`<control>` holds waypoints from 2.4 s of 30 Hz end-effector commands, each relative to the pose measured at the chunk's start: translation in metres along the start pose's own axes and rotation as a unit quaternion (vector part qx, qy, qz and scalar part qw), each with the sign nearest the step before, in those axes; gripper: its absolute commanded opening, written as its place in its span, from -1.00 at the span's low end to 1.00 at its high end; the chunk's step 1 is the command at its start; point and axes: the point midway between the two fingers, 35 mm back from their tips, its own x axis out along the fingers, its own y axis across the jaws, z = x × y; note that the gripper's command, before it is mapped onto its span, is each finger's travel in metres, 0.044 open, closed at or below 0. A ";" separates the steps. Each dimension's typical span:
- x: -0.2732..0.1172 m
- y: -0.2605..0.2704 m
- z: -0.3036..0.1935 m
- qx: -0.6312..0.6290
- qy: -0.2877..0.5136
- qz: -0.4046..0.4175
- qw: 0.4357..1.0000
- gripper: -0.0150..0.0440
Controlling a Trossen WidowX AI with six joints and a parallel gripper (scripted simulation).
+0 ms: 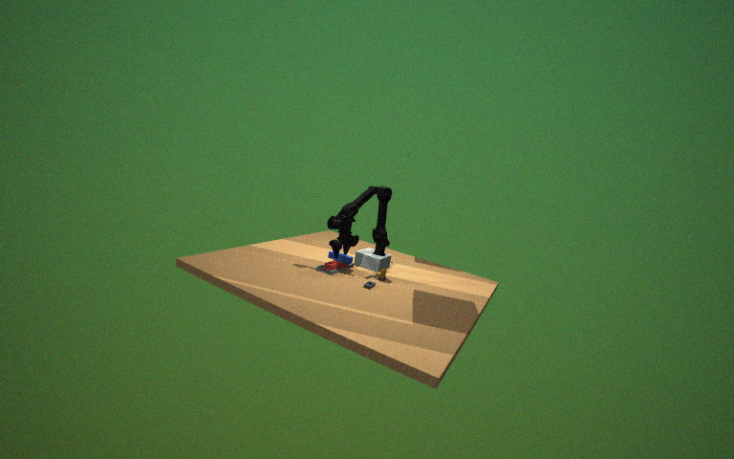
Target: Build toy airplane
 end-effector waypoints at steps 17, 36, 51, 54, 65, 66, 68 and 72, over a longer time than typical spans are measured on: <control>-0.086 -0.005 -0.003 -0.002 -0.001 0.000 1.000 1.00; -0.083 -0.006 -0.003 0.671 -0.001 0.001 0.741 1.00; -0.083 -0.006 -0.003 0.671 -0.001 0.001 0.741 1.00; -0.083 -0.006 -0.003 0.671 -0.001 0.001 0.741 1.00; -0.084 -0.010 0.108 0.671 -0.004 0.003 0.741 1.00; -0.084 -0.007 0.121 0.671 -0.004 0.004 0.741 1.00; -0.084 0.000 0.145 0.671 -0.005 0.005 0.741 1.00; -0.084 0.020 0.189 0.671 -0.006 0.007 0.741 1.00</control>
